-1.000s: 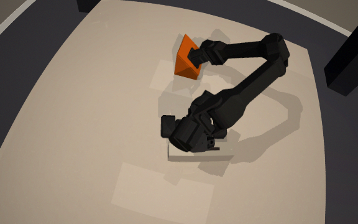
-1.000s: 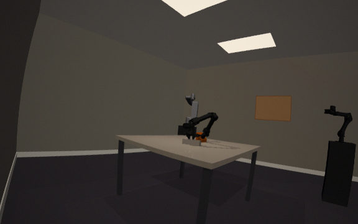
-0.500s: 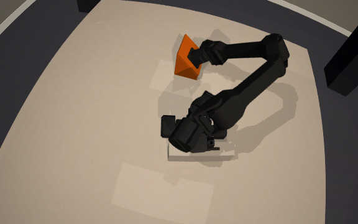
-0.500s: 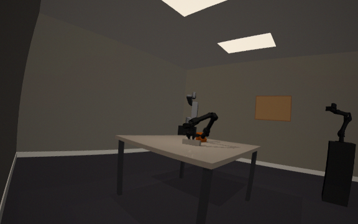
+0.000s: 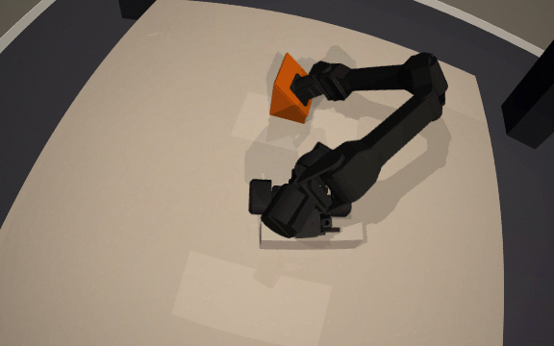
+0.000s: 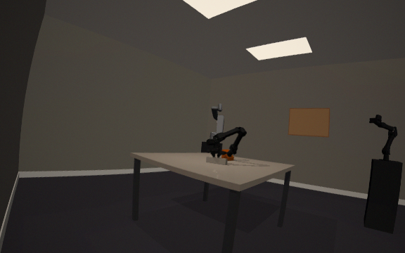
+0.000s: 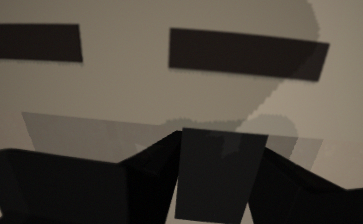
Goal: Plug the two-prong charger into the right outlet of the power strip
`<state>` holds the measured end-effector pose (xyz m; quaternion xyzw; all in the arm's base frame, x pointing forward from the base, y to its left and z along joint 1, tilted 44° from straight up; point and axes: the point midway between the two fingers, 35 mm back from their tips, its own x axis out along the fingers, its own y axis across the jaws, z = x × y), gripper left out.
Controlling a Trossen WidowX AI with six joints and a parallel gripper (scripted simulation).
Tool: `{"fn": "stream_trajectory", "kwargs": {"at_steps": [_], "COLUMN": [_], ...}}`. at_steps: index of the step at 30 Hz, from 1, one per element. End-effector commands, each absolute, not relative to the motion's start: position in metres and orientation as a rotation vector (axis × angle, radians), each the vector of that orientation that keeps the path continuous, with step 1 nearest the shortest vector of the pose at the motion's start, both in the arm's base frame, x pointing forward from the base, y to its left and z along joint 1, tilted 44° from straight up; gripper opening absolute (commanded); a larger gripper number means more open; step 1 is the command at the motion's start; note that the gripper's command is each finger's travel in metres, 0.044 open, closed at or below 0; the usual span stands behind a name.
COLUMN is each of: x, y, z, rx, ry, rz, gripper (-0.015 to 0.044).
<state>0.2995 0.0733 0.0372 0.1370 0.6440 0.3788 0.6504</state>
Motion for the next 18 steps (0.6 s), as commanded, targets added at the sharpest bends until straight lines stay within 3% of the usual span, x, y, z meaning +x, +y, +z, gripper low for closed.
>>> {"fn": "stream_trajectory", "kwargs": {"at_steps": [1,18], "x": [0.3092,0.3126], "y": [0.0758,0.0773], "z": [0.0391,0.0394], "rx": [0.303,0.303], "ry": [1.437,1.437], "rz": [0.865,0.865], "gripper": [0.0,0.0]}}
